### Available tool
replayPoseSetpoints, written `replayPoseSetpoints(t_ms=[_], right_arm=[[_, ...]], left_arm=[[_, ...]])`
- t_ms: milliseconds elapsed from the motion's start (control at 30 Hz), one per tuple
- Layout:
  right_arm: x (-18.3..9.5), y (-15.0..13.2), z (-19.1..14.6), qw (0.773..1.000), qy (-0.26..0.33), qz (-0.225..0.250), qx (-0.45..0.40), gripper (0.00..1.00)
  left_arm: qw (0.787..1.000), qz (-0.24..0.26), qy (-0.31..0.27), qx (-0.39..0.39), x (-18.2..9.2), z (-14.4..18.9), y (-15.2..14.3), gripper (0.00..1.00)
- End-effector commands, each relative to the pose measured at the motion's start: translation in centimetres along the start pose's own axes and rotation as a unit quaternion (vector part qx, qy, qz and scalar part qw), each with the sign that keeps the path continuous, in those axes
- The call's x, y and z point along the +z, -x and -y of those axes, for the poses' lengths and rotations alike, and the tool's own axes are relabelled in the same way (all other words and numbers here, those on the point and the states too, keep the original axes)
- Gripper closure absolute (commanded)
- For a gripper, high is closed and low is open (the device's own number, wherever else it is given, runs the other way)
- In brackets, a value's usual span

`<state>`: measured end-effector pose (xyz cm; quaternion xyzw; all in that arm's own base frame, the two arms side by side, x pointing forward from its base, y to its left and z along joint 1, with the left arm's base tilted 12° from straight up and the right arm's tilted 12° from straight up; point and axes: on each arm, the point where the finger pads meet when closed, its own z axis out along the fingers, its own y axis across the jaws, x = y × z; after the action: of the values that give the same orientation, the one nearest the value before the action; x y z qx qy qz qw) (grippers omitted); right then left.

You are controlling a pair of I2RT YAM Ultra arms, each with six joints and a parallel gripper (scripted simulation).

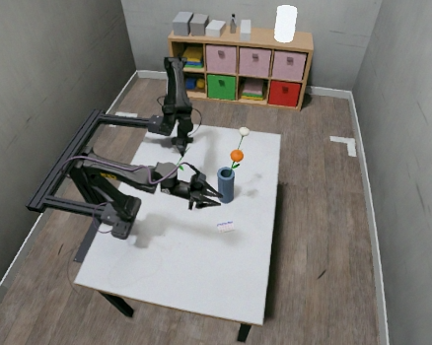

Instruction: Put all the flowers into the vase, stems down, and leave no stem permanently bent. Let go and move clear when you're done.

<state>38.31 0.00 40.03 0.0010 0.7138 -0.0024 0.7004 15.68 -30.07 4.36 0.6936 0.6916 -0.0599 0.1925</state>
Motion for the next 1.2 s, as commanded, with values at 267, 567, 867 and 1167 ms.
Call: replayPoseSetpoints(t_ms=[267,567,867,1167], right_arm=[[0.0,0.7,0.1,1.000,0.003,0.010,0.003,0.70],[0.0,0.7,0.1,1.000,0.003,0.010,0.003,0.70],[0.0,0.7,0.1,1.000,0.003,0.010,0.003,0.70],[0.0,0.7,0.1,1.000,0.003,0.010,0.003,0.70]], left_arm=[[0.993,0.120,-0.010,0.003,-5.2,0.5,2.8,1.00],[0.975,0.223,-0.009,-0.002,-9.5,0.4,5.2,1.00],[0.955,0.296,-0.009,-0.002,-12.1,0.4,6.5,1.00],[0.926,0.378,-0.009,-0.002,-14.1,0.3,7.5,1.00]])
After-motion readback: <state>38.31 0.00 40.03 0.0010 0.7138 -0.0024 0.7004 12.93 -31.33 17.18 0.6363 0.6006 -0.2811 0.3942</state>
